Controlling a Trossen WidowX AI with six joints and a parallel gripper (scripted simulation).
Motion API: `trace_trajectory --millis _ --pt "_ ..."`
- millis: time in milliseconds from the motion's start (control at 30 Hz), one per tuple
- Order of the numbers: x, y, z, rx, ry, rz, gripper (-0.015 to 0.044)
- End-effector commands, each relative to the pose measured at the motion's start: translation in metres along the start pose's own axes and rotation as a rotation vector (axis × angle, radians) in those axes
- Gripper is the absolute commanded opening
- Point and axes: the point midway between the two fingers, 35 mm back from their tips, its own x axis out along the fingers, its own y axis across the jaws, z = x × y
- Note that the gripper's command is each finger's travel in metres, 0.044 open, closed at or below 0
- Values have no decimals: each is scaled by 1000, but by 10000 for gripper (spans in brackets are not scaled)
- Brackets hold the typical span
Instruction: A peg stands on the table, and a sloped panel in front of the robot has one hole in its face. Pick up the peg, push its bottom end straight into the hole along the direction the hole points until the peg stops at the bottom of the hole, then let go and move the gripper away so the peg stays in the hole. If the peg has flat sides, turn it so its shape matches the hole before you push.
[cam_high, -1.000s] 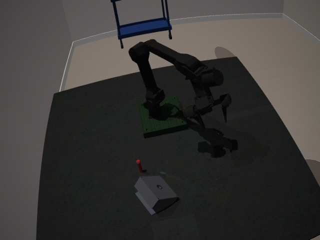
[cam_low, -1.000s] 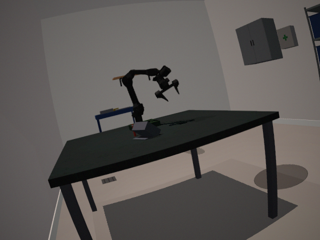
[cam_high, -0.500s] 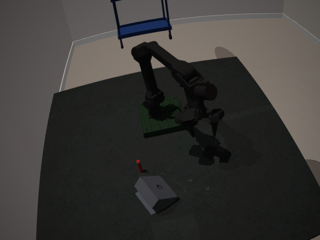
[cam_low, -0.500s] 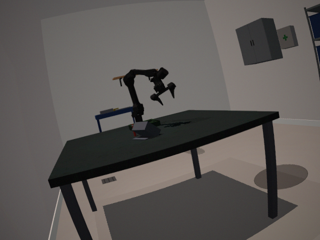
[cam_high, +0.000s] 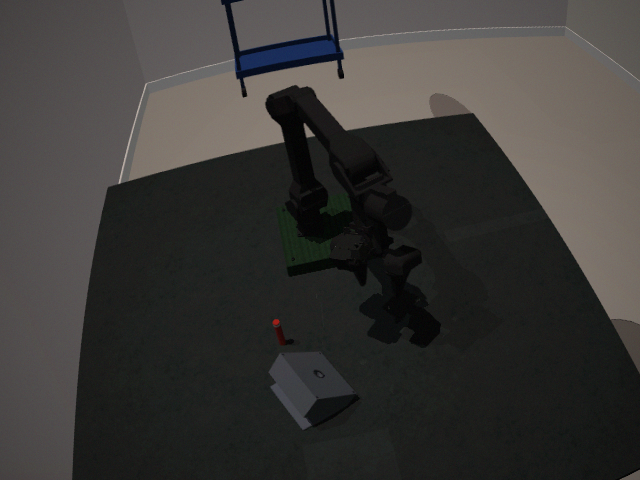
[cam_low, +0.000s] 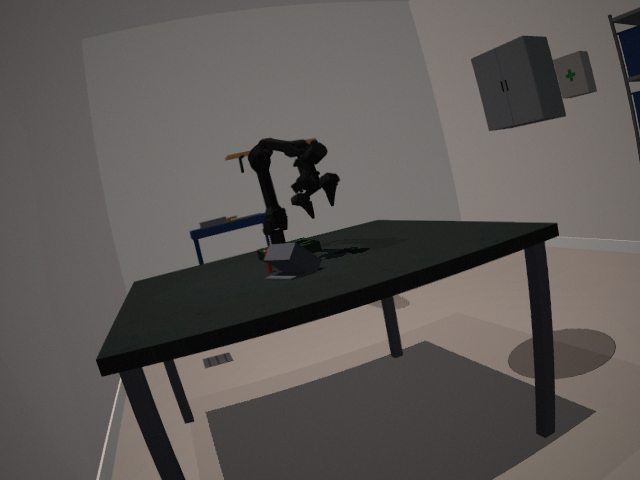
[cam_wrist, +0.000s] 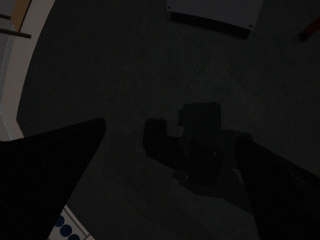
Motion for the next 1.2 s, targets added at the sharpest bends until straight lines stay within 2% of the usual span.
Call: trace_trajectory --millis 0,1167 --pt "6 -7 12 86 1 -37 440" --pt "32 -88 114 905 -46 -284 440"
